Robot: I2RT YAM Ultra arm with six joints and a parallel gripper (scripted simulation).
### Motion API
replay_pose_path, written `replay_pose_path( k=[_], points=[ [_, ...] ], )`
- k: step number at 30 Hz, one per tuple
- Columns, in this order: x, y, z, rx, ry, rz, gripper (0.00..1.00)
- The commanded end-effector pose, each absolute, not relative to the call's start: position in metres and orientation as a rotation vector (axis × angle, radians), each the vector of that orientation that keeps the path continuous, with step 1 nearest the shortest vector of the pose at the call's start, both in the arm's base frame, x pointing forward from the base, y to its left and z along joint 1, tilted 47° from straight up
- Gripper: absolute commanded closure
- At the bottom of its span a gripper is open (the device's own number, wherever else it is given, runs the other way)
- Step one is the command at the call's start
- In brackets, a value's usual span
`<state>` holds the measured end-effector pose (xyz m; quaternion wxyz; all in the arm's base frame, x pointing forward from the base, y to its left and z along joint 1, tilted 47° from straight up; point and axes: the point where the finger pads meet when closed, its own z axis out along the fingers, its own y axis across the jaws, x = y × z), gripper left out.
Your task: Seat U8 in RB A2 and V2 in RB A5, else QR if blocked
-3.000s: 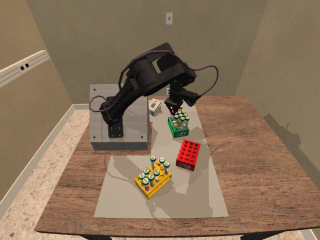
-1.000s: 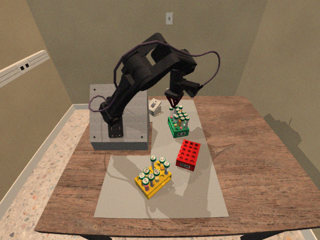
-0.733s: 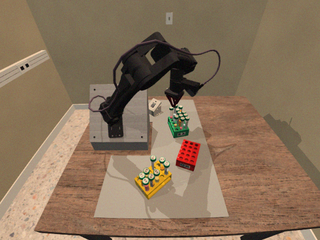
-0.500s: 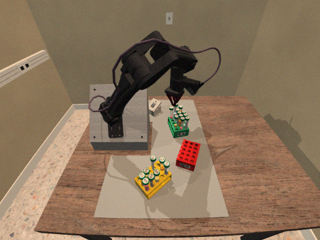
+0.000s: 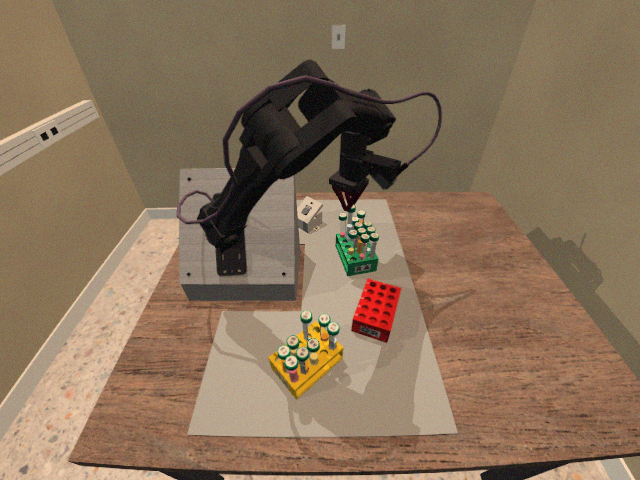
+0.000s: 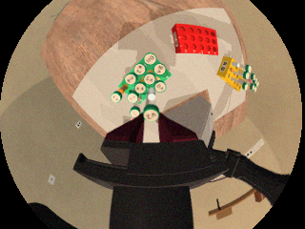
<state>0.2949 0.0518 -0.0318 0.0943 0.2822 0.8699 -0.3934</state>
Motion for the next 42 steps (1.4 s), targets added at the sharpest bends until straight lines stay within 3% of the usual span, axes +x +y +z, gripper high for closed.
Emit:
replay_pose_path(
  k=[1, 42],
  points=[
    [0.287, 0.059, -0.023, 0.825, 2.580, -1.151, 1.00],
    [0.254, 0.023, 0.011, 0.823, 2.573, -1.169, 1.00]
  ],
)
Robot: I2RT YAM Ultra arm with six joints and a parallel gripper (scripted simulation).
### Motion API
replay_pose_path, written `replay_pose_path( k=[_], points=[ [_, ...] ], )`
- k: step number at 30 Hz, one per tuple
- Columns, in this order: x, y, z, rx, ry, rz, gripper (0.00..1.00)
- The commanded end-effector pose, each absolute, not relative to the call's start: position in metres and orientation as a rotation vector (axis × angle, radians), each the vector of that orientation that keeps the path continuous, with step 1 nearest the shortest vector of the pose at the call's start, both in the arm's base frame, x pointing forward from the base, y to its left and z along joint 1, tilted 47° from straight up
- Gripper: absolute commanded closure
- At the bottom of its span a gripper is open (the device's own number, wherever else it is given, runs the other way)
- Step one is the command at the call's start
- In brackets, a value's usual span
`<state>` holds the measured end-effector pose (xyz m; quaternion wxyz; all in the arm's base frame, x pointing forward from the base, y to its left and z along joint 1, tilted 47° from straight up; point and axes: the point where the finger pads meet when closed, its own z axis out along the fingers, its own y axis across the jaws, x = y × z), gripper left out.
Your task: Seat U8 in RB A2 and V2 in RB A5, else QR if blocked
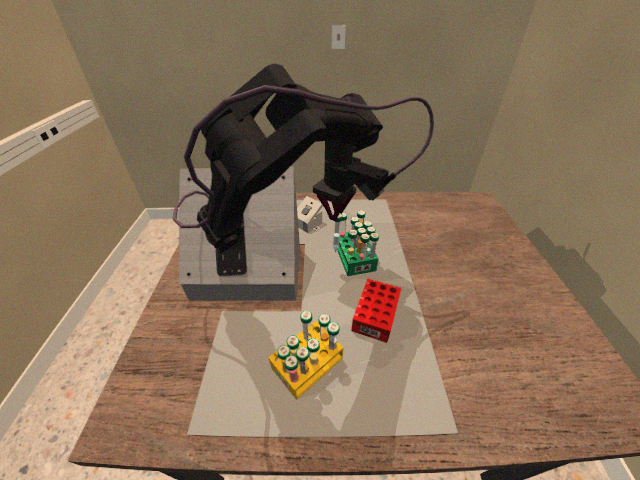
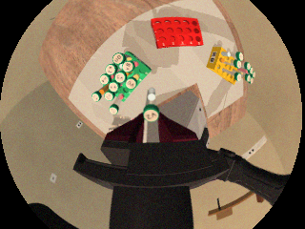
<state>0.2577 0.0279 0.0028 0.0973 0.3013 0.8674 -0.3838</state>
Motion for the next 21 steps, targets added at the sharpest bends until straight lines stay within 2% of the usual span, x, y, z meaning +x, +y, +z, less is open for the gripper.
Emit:
replay_pose_path(
  k=[1, 21],
  points=[
    [0.254, 0.026, 0.013, 0.796, 2.575, -1.163, 1.00],
    [0.261, -0.019, 0.056, 0.824, 2.575, -1.170, 1.00]
  ],
)
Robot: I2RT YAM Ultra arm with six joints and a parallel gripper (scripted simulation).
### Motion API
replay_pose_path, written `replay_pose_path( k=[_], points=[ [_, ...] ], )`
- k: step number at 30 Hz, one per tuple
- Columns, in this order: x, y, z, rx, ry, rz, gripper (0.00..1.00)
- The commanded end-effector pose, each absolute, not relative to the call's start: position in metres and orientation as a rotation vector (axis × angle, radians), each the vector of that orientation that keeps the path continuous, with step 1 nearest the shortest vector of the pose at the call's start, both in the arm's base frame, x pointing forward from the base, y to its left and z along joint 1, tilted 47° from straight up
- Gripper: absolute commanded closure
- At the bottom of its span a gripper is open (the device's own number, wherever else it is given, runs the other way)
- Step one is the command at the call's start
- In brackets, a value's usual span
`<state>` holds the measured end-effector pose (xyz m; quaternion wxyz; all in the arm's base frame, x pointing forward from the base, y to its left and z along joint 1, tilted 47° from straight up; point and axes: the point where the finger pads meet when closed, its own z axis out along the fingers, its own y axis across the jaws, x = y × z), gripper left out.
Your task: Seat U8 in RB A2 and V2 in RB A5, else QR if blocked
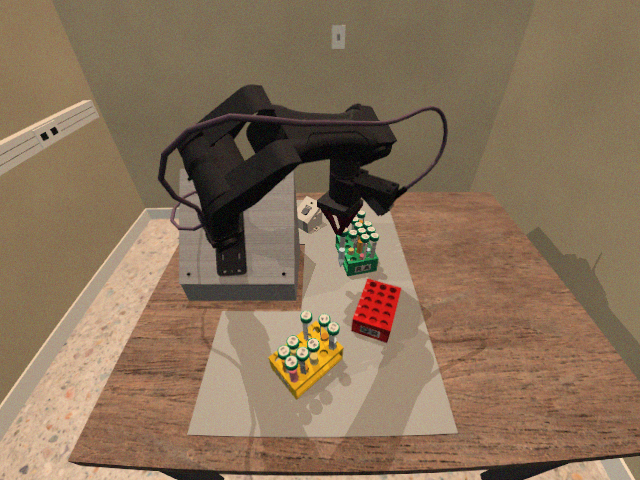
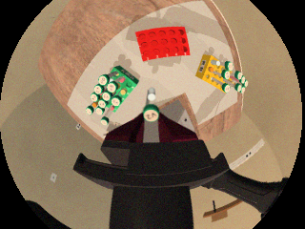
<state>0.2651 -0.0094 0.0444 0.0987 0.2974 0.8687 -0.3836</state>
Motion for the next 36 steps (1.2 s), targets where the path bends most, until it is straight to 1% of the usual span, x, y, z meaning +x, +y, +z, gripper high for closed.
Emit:
replay_pose_path(
  k=[1, 6, 22, 36],
  points=[
    [0.263, -0.021, 0.059, 0.826, 2.572, -1.164, 1.00],
    [0.275, -0.028, 0.076, 0.842, 2.554, -1.125, 1.00],
    [0.280, -0.059, 0.109, 0.842, 2.551, -1.130, 1.00],
    [0.283, -0.052, 0.101, 0.342, 2.785, -1.231, 1.00]
  ],
)
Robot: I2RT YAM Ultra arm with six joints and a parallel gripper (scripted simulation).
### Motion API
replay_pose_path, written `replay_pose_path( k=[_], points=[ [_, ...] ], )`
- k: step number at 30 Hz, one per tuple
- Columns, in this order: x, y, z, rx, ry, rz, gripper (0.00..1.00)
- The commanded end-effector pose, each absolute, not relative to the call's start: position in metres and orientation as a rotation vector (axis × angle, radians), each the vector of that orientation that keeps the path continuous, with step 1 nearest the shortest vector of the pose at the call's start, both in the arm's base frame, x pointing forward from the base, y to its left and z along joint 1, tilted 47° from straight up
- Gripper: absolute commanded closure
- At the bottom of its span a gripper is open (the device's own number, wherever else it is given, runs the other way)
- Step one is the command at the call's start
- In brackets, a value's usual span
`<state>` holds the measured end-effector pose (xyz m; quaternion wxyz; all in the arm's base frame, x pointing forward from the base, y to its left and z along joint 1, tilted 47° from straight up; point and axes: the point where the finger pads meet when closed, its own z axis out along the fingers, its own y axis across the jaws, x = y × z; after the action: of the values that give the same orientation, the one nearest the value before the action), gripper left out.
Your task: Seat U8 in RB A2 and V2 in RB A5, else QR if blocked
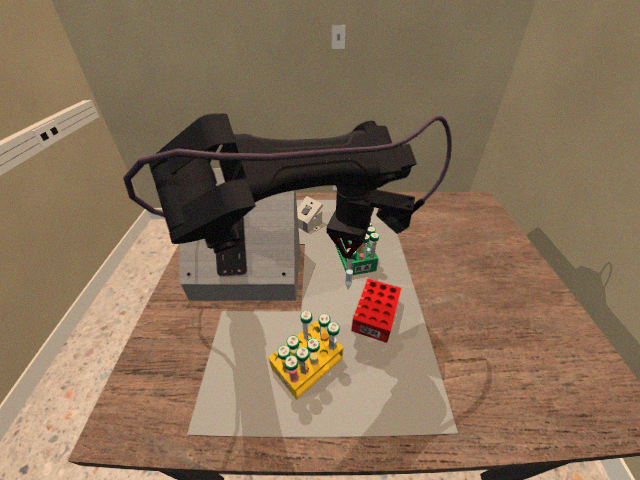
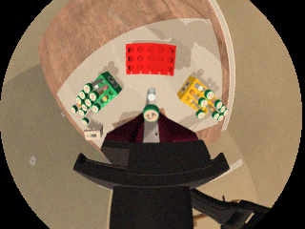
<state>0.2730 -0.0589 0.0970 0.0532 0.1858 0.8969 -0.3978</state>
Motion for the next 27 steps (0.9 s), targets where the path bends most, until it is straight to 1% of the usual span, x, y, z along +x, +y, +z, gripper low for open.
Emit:
replay_pose_path(
  k=[1, 4, 7, 8, 9, 27],
  points=[
    [0.283, -0.052, 0.101, 0.297, 2.803, -1.238, 1.00],
    [0.282, -0.052, 0.101, 0.159, 2.851, -1.254, 1.00],
    [0.283, -0.052, 0.104, 0.155, 2.847, -1.243, 1.00],
    [0.268, -0.057, 0.102, 0.136, 2.867, -1.271, 1.00],
    [0.264, -0.058, 0.104, 0.132, 2.871, -1.279, 1.00],
    [0.221, -0.078, 0.124, 0.146, 2.874, -1.283, 1.00]
  ],
)
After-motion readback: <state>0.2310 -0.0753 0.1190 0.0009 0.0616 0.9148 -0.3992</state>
